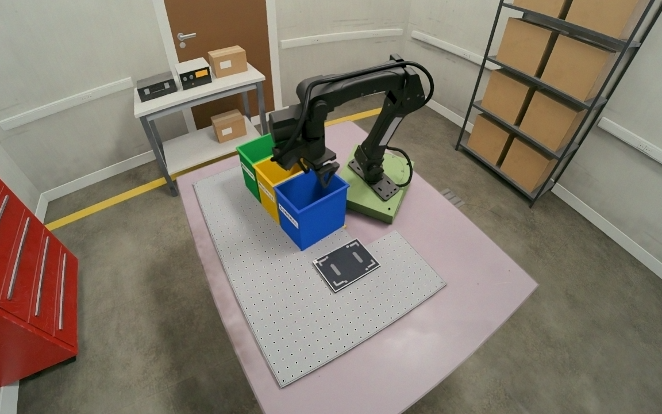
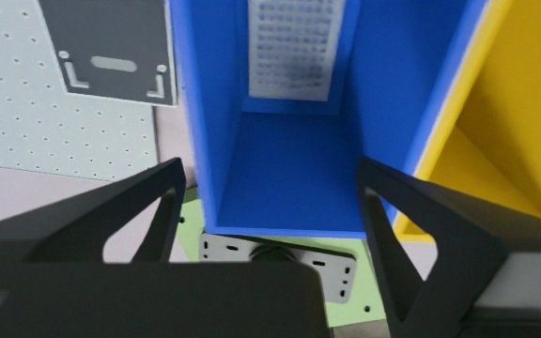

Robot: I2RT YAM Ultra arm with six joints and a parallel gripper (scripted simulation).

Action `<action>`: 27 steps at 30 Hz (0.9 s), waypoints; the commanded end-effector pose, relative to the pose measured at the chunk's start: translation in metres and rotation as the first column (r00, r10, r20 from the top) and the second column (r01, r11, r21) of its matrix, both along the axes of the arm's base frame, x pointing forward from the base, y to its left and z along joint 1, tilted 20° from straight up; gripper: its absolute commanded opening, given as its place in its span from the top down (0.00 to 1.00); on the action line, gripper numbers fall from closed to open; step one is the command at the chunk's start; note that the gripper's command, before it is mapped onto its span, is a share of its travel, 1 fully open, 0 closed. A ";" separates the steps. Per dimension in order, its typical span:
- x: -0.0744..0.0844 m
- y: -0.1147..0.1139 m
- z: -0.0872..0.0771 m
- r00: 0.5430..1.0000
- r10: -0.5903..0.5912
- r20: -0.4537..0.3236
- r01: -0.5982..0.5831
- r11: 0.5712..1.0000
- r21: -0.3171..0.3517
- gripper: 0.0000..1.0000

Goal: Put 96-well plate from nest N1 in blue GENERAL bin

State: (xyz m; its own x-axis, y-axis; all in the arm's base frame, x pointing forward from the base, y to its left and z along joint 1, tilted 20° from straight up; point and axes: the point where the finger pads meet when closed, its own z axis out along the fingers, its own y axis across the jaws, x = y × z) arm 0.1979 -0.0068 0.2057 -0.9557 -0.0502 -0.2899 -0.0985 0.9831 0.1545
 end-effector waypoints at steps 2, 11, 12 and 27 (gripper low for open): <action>0.005 0.010 0.022 0.995 -0.042 0.085 0.044 0.999 -0.022 0.18; 0.005 0.033 0.026 0.995 -0.043 0.087 0.044 0.999 -0.013 0.18; 0.005 0.037 0.027 0.995 -0.043 0.087 0.044 0.999 -0.011 0.18; 0.008 0.081 0.029 0.997 -0.043 0.059 0.044 0.999 -0.004 0.18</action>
